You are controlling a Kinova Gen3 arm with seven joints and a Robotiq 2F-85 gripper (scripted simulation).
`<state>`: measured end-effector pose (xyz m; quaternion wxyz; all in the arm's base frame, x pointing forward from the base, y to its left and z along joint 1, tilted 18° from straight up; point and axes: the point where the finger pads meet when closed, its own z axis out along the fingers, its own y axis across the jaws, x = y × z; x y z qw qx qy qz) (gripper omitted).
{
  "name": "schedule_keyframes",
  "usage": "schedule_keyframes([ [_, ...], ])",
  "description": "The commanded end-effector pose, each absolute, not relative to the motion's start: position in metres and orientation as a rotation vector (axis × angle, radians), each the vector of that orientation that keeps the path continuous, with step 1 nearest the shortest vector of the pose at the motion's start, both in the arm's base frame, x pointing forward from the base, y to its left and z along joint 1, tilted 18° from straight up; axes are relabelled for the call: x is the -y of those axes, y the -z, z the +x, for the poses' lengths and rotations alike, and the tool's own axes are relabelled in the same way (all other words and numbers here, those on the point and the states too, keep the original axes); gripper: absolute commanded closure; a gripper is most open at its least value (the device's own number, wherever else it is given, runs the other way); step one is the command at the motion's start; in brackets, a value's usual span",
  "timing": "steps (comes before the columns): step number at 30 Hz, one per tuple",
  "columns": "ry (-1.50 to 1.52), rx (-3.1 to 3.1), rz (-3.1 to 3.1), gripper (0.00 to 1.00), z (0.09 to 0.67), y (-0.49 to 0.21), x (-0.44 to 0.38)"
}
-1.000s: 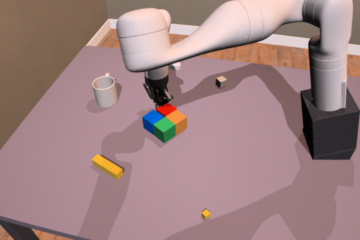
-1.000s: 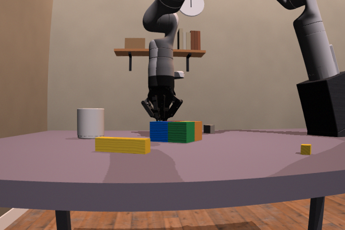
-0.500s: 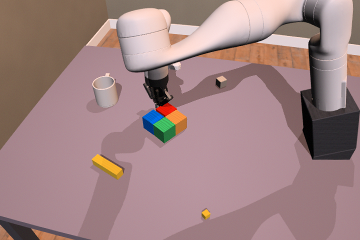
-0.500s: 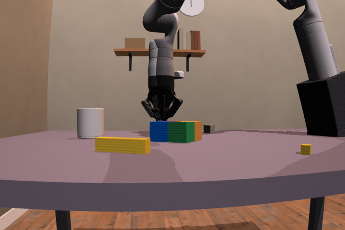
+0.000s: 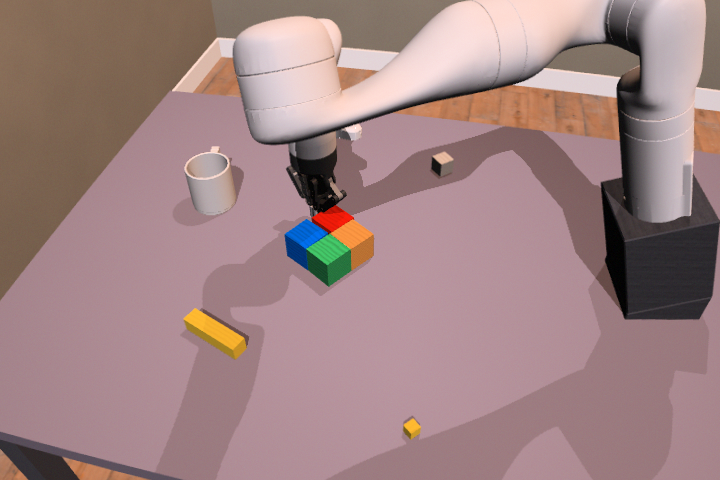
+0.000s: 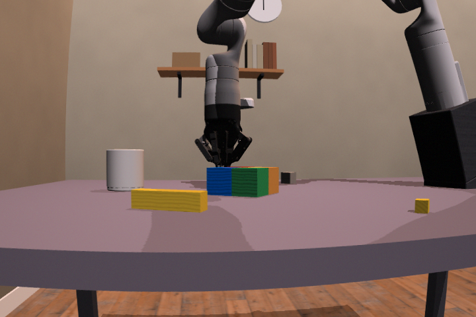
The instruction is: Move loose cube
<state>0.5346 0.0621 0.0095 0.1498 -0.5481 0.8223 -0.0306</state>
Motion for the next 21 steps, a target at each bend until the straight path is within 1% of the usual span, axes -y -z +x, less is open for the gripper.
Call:
schedule_keyframes([
  [1,0.106,-2.353,-1.581,0.90,0.537,-0.010,-0.061],
  [21,0.105,-2.355,-1.573,0.90,0.547,-0.013,-0.057],
])
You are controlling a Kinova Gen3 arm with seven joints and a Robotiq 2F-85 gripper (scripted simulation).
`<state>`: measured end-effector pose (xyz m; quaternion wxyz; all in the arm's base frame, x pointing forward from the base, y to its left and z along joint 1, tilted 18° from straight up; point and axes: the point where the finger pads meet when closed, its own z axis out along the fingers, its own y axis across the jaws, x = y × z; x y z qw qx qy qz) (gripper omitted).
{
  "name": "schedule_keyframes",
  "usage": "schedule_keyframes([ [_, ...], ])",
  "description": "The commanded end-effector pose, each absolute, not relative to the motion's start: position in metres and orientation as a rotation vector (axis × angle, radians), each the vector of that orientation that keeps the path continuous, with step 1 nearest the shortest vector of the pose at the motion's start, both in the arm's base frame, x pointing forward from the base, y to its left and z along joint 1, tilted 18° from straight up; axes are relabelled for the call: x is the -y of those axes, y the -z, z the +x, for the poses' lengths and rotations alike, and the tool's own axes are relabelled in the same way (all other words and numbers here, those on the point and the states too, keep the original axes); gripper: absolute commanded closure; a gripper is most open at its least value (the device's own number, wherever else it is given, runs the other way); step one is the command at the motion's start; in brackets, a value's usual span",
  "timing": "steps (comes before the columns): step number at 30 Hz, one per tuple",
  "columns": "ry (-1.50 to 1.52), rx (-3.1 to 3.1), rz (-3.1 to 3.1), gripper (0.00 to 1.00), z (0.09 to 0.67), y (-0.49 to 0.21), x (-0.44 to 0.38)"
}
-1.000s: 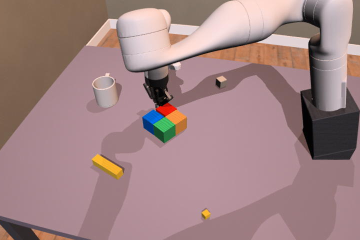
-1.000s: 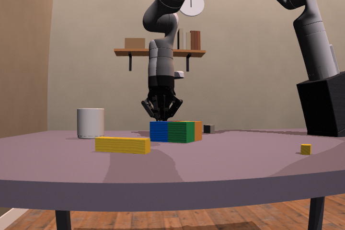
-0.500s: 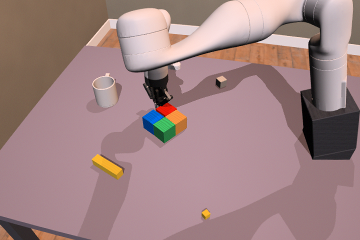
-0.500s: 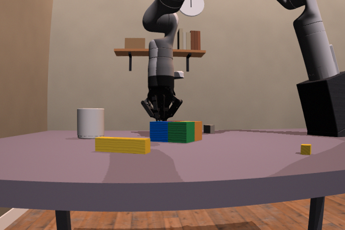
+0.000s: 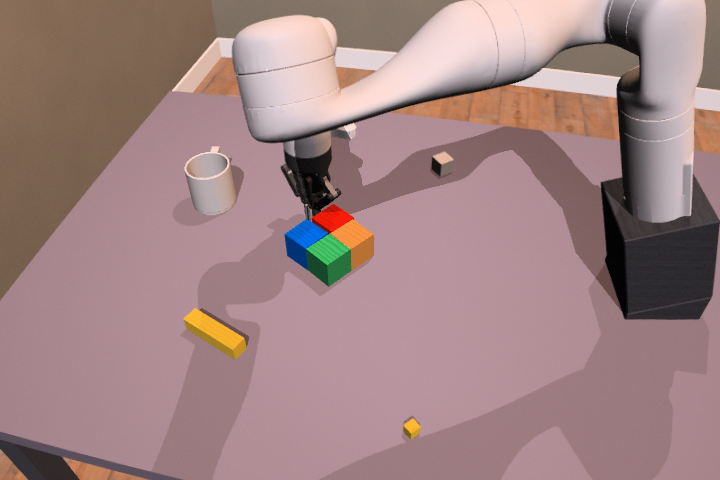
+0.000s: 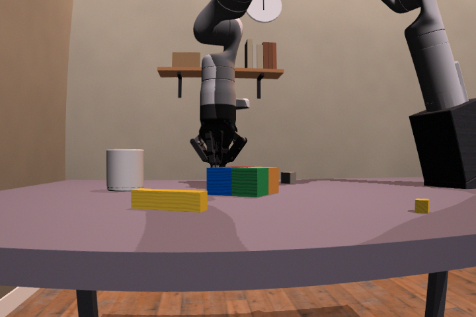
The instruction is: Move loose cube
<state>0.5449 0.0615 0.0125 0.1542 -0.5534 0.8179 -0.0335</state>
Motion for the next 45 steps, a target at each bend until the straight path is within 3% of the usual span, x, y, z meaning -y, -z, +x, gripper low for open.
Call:
schedule_keyframes([
  [1,0.105,-2.355,-1.573,0.90,0.547,-0.013,-0.057],
  [45,0.102,-2.366,-1.561,0.90,0.522,-0.086,-0.048],
])
